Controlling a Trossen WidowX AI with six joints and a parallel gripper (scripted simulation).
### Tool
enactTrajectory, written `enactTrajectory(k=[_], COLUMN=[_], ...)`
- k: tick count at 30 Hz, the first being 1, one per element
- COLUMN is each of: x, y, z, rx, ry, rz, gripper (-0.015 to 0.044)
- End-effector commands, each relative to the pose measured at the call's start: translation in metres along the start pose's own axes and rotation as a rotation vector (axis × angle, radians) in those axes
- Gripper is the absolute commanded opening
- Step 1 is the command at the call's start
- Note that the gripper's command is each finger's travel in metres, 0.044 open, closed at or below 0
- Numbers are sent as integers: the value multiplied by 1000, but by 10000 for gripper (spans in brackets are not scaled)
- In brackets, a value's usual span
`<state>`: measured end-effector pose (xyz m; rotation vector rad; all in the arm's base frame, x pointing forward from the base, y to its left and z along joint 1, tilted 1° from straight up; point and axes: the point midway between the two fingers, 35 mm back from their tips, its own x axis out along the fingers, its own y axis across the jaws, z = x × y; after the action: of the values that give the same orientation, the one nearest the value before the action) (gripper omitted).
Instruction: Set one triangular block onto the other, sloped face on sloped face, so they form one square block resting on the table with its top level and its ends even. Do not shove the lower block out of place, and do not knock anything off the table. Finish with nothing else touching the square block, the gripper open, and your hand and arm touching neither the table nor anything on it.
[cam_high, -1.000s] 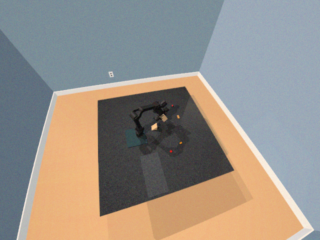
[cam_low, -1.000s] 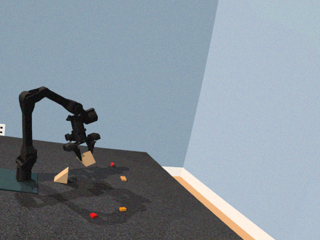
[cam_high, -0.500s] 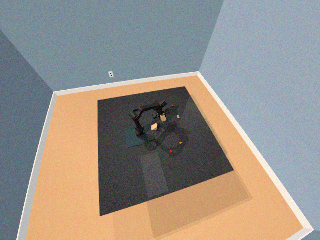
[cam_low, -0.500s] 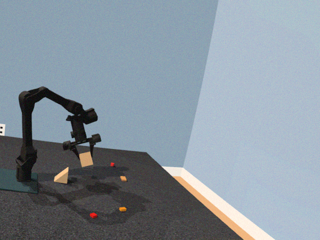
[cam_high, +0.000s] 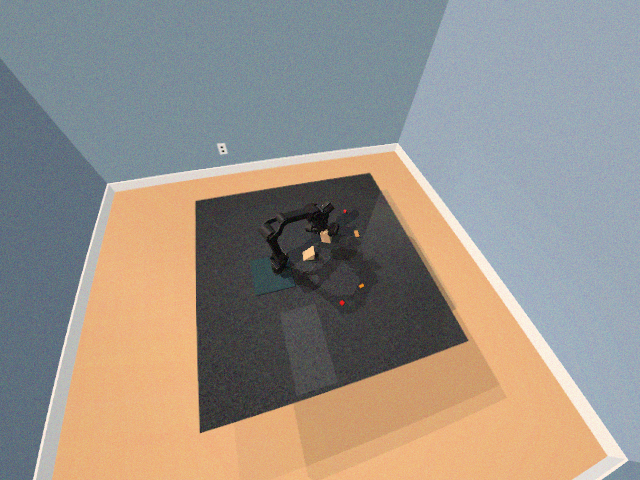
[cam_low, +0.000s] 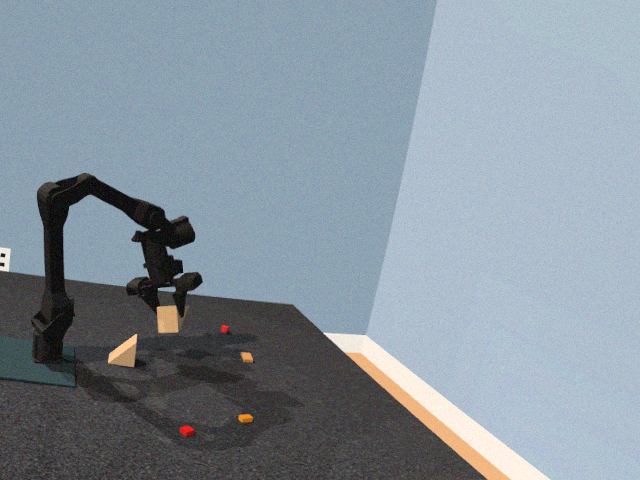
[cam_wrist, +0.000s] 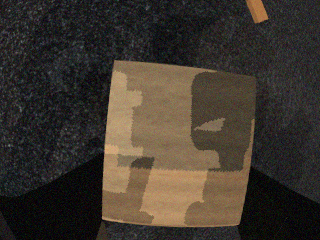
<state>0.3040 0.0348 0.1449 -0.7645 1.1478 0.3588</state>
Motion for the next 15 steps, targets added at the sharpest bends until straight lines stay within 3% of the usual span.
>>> enactTrajectory(k=[1, 15], x=[0, 0], y=[0, 1], z=[1, 0], rx=[128, 612], ry=[-6, -8], rz=[3, 6], gripper=[0, 0])
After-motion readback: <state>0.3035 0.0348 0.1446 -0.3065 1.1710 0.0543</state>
